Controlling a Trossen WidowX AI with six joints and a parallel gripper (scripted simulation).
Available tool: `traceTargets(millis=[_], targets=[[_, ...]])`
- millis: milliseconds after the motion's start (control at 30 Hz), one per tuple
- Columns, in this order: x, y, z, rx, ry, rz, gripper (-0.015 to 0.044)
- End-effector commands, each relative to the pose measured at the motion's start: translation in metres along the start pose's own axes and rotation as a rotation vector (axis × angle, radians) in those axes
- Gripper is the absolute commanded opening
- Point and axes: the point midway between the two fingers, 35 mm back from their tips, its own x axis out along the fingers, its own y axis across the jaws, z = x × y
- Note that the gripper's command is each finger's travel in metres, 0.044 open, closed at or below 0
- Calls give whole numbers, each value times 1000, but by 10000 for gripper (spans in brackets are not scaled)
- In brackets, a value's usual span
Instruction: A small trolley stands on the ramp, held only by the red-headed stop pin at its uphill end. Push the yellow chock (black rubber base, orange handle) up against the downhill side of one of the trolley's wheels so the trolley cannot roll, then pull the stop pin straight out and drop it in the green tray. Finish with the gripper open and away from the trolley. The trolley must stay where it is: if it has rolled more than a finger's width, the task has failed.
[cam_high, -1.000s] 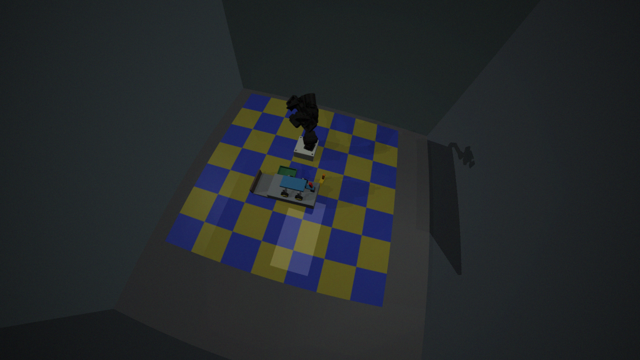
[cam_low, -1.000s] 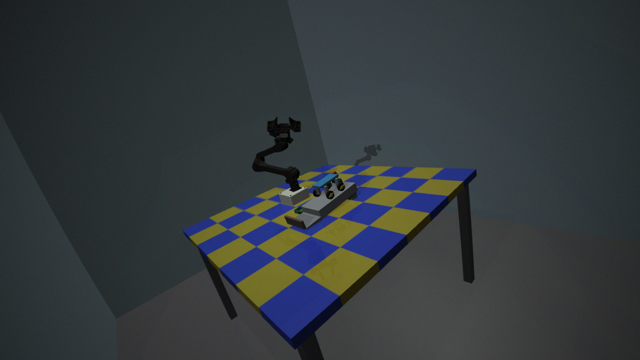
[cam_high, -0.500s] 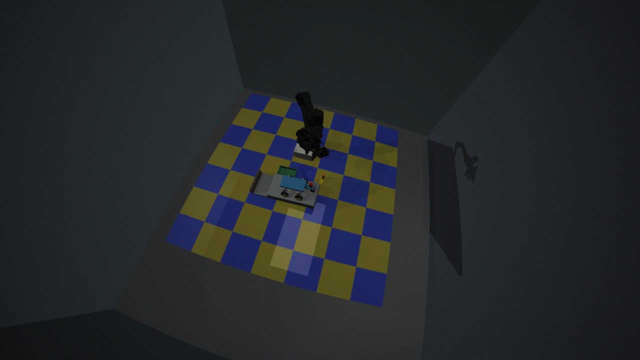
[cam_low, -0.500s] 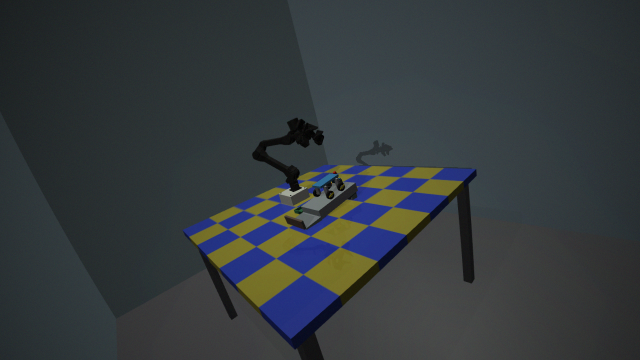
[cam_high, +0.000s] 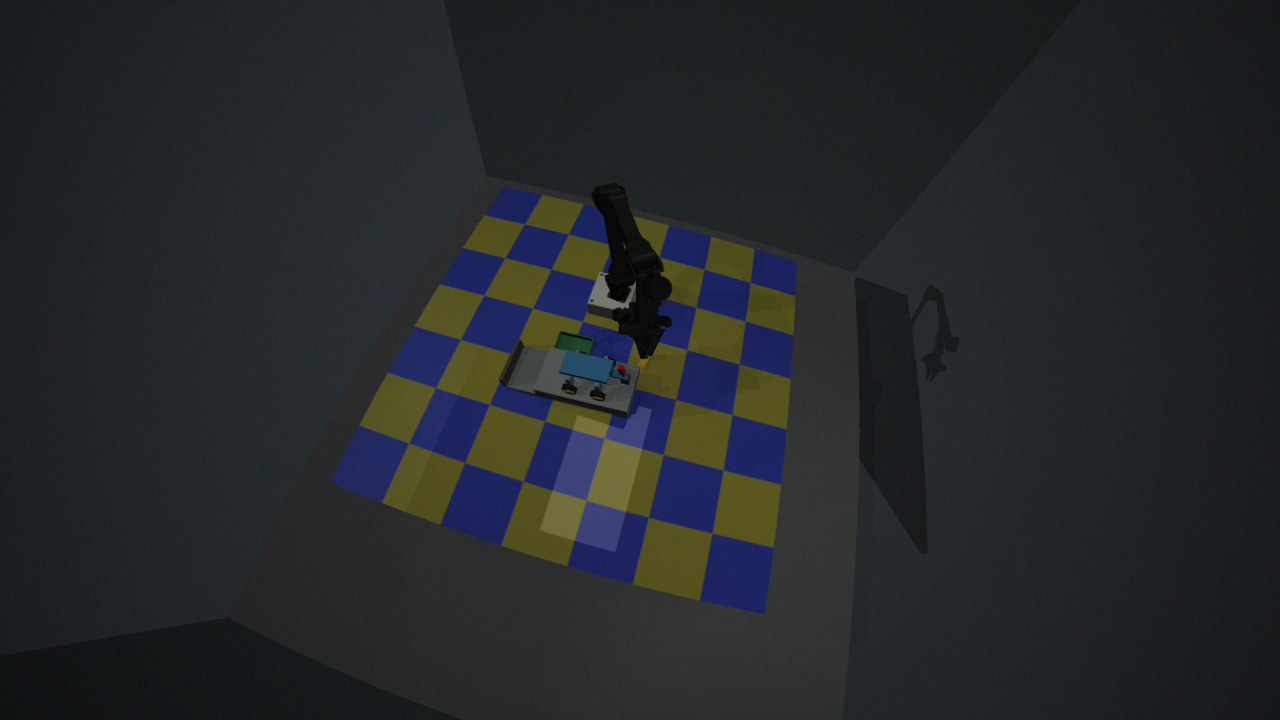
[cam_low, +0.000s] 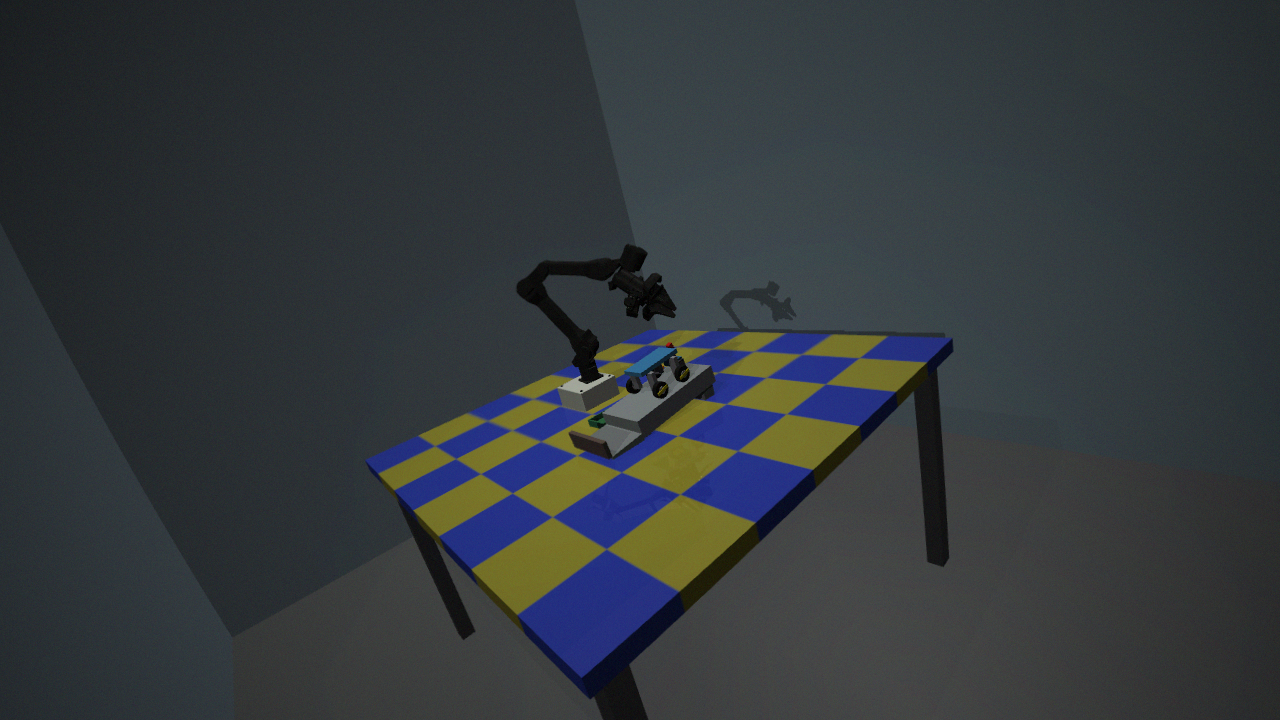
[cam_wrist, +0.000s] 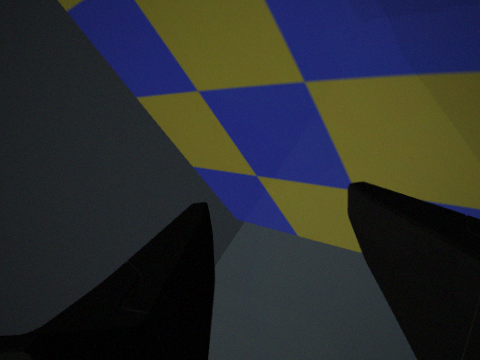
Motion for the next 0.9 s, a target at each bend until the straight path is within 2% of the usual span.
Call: traceTargets(millis=[0,400,633,867], targets=[[11,-38,10,-33,-103,-203,190],[-2,-126,49,-94,-469,-724,190],[-2,-127,50,-95,-475,-731,190],[13,-141,60,-95,-475,-731,190]])
